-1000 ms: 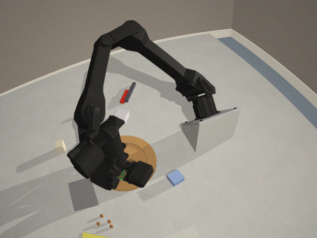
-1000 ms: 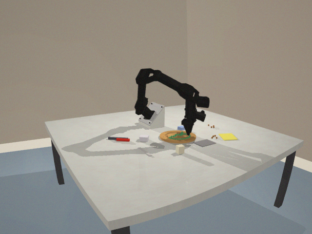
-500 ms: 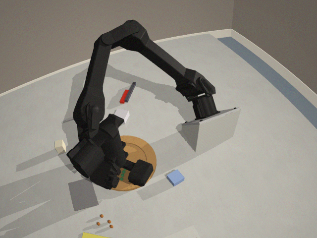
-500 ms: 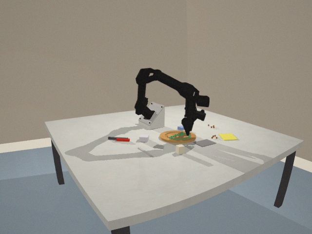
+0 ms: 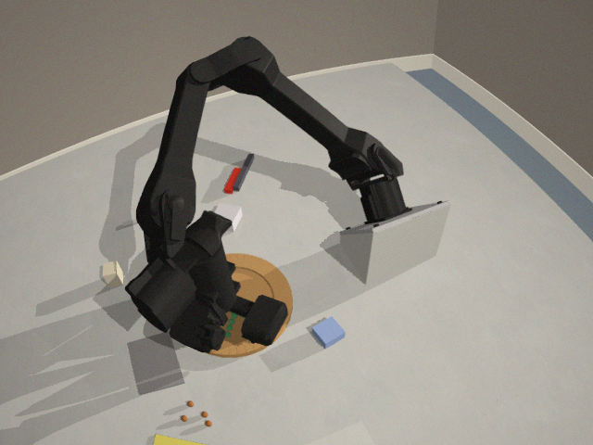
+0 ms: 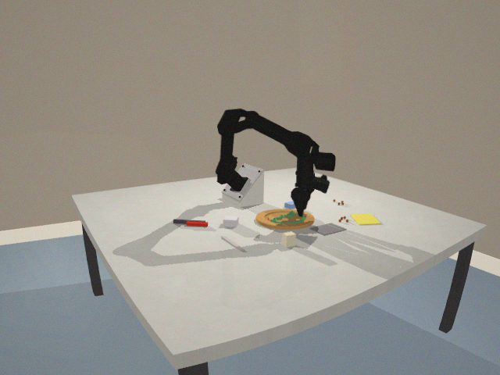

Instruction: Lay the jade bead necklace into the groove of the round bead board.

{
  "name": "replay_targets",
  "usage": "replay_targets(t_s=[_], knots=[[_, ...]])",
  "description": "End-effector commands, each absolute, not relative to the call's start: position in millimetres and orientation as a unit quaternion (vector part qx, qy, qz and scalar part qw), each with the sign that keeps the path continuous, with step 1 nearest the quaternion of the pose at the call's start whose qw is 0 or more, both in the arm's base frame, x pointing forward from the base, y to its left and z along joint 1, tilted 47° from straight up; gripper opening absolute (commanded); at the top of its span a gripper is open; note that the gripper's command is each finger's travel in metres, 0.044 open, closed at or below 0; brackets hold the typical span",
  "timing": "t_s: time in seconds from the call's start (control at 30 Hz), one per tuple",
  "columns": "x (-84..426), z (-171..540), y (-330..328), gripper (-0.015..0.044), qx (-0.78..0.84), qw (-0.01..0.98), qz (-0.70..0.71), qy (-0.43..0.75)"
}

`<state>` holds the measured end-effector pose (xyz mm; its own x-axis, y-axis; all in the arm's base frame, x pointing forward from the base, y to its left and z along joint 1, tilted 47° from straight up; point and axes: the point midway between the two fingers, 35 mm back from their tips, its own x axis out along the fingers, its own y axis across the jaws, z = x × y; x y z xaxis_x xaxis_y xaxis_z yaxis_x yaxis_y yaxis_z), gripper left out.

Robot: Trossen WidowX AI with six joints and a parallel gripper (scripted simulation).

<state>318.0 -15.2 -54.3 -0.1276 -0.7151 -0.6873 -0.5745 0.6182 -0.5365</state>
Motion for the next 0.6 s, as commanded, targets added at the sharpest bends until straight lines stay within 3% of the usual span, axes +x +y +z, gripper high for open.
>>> replay_targets(t_s=[0.0, 0.23, 0.57], knots=[[318, -37, -3, 0.0309, -0.457, 0.48, -0.027, 0.748], [317, -29, 1, 0.0125, -0.471, 0.466, -0.005, 0.749], [317, -36, -5, 0.012, -0.47, 0.47, -0.008, 0.747]])
